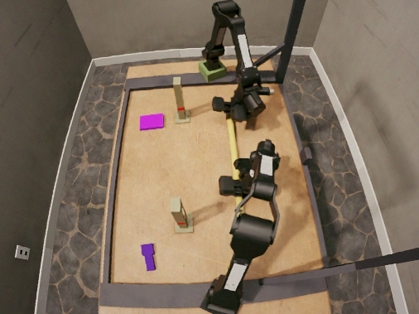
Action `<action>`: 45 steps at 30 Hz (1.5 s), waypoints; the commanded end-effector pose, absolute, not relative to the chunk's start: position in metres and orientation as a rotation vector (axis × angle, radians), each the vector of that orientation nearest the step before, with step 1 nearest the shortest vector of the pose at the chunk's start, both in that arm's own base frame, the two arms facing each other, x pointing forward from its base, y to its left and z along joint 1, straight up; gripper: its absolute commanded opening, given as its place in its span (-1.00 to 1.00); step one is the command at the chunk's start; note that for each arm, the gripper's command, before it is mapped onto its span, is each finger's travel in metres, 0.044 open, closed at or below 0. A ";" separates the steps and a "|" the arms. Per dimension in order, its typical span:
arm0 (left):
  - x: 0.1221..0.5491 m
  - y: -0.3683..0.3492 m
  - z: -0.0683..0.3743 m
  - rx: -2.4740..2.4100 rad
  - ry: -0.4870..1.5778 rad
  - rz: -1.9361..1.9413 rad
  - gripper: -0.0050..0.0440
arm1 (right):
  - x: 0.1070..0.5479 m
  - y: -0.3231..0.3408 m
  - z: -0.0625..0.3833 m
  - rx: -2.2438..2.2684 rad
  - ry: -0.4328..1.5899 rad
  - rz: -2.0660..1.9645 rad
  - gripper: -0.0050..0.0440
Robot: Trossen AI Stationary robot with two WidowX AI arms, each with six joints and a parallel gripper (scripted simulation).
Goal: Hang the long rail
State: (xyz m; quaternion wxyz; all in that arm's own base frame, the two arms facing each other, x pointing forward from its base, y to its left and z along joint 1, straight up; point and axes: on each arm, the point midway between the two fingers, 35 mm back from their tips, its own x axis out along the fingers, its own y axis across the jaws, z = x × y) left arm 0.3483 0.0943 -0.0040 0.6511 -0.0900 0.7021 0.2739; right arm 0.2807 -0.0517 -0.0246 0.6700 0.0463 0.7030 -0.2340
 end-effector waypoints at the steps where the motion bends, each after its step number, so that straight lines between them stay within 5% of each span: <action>1: 0.353 0.093 0.009 -0.208 1.566 0.620 -0.81 | 0.286 -0.053 -0.014 0.107 1.559 -0.526 -1.00; 14: 0.353 0.093 0.015 -0.208 1.566 0.620 -1.00 | 0.286 -0.053 -0.008 0.107 1.559 -0.526 -1.00; 45: 0.353 0.091 0.063 -0.208 1.566 0.620 -1.00 | 0.285 -0.053 0.038 0.107 1.558 -0.526 -1.00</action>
